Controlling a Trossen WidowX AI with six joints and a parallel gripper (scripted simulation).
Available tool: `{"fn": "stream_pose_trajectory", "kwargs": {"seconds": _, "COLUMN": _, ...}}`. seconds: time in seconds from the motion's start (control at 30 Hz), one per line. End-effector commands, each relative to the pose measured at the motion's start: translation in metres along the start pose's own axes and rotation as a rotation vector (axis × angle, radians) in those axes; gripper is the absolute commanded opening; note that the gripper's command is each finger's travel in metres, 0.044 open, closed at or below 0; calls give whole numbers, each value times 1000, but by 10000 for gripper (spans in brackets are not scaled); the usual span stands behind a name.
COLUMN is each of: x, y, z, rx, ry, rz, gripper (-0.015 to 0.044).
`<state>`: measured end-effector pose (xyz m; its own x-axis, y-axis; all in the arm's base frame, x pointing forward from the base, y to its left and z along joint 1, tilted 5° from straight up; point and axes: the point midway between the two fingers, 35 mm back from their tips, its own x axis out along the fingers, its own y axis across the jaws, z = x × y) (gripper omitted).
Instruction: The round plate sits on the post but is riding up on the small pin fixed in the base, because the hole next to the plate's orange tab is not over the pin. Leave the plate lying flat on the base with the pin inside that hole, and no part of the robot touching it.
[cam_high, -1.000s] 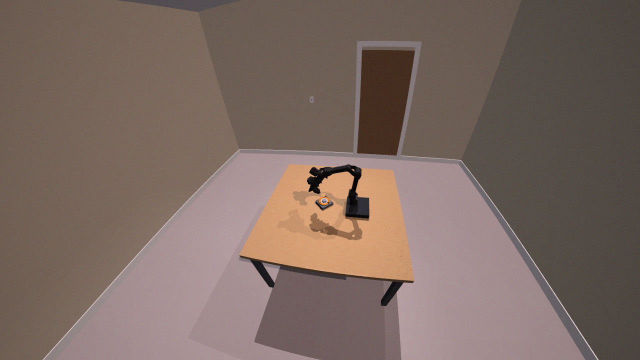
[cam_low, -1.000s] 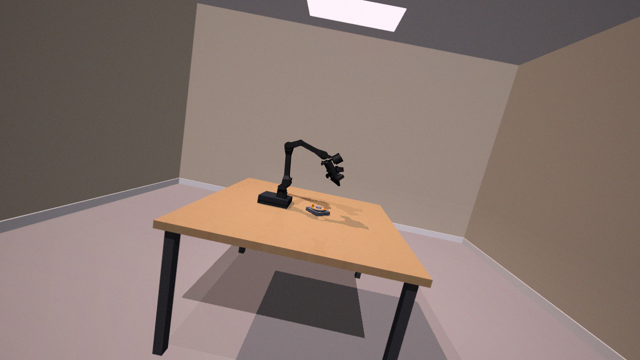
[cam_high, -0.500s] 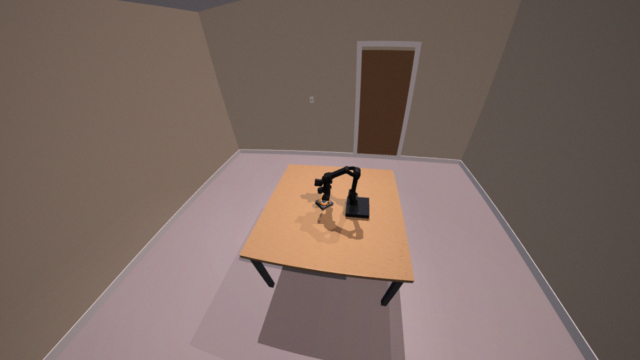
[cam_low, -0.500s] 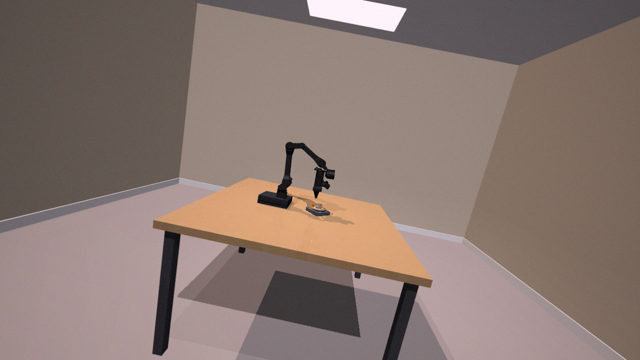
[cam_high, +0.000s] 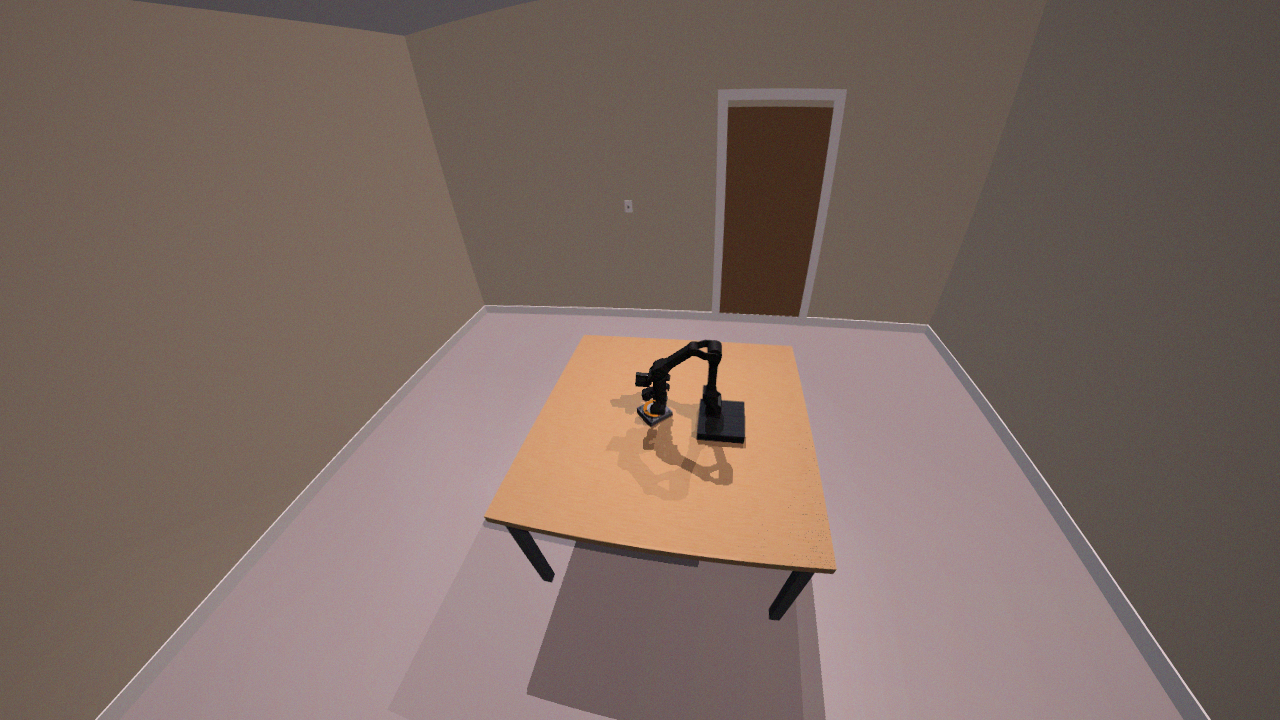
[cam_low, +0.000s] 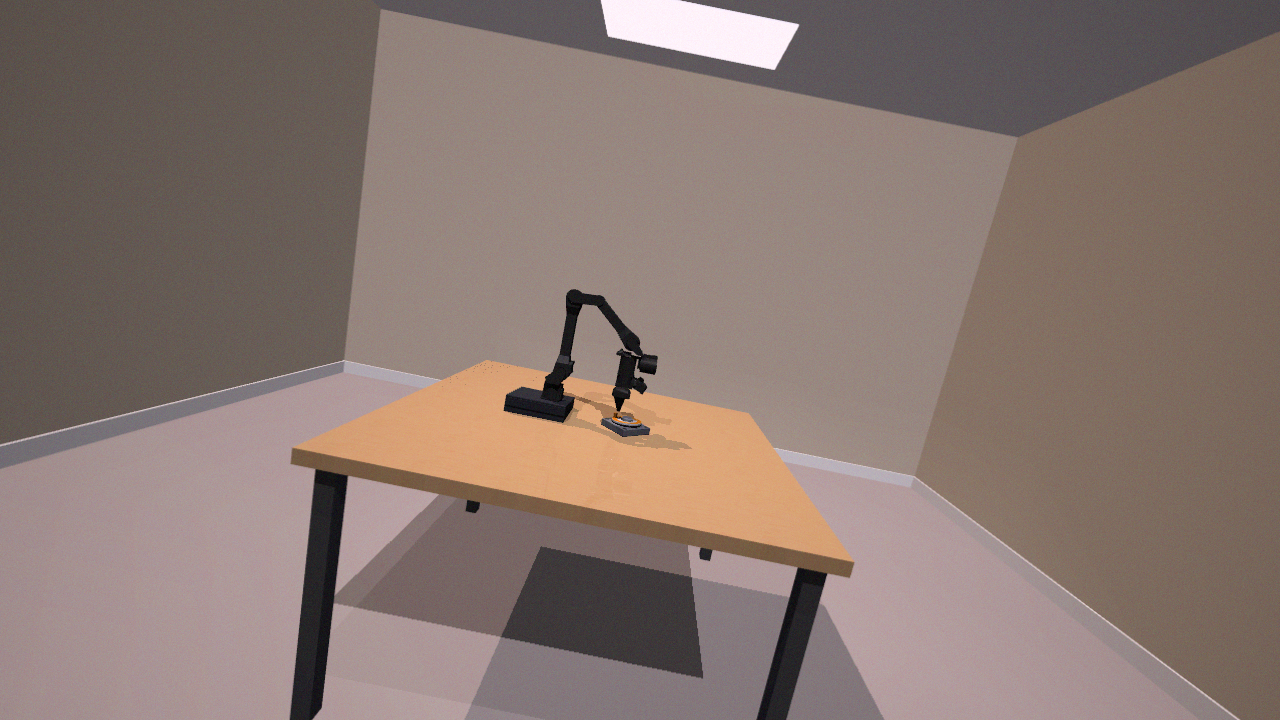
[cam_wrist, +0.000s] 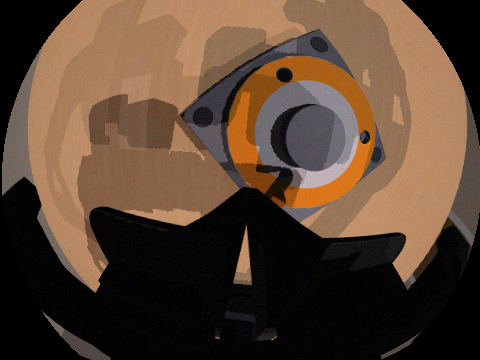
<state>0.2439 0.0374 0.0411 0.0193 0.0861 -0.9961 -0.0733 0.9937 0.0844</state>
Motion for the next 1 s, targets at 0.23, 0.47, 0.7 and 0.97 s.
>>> {"fn": "stream_pose_trajectory", "kwargs": {"seconds": 0.23, "x": 12, "y": -5, "z": -5, "rx": 5, "ry": 2, "rz": -4, "gripper": 0}}
{"fn": "stream_pose_trajectory", "kwargs": {"seconds": 0.47, "x": 12, "y": -13, "z": -12, "rx": 5, "ry": 2, "rz": -5, "gripper": 0}}
{"fn": "stream_pose_trajectory", "kwargs": {"seconds": 0.7, "x": 12, "y": -20, "z": -15, "rx": 5, "ry": 3, "rz": -6, "gripper": 0}}
{"fn": "stream_pose_trajectory", "kwargs": {"seconds": 0.97, "x": 12, "y": -27, "z": -17, "rx": 5, "ry": 3, "rz": -6, "gripper": 0}}
